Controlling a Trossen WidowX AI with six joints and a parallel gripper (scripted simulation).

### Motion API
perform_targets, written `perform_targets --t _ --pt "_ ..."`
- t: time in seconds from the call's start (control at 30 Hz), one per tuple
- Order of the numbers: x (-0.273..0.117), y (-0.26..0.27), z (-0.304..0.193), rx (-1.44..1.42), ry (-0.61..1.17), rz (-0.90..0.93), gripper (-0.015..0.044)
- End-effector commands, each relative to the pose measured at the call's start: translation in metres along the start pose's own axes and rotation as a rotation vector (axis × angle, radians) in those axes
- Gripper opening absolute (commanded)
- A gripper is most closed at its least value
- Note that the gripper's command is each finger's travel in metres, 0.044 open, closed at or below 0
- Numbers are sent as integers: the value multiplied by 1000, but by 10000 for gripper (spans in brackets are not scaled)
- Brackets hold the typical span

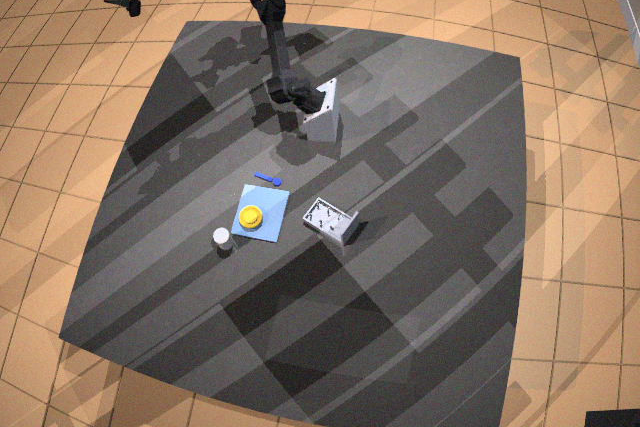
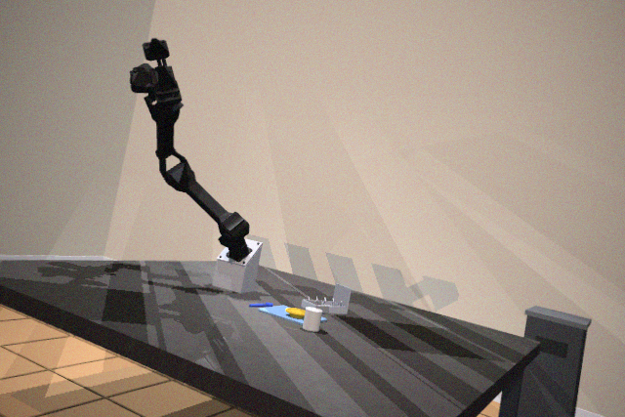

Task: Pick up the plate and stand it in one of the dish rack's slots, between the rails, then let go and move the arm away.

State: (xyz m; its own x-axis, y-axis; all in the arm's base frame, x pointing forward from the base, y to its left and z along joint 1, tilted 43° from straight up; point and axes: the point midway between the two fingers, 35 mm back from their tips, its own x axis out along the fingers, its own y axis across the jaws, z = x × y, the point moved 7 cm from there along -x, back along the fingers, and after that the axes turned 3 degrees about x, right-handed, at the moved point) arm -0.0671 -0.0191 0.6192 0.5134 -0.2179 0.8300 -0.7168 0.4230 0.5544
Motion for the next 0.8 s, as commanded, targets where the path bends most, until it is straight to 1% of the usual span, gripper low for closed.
perform_targets --t 0.0,0.3,0.5,0.77 --pt "1 -1 -1 -2 2 -4 400" --pt "24 -58 -34 -123 82 -194 400" --pt "39 -106 -64 -186 191 -315 400" --pt "49 -164 -93 -321 275 -487 400"
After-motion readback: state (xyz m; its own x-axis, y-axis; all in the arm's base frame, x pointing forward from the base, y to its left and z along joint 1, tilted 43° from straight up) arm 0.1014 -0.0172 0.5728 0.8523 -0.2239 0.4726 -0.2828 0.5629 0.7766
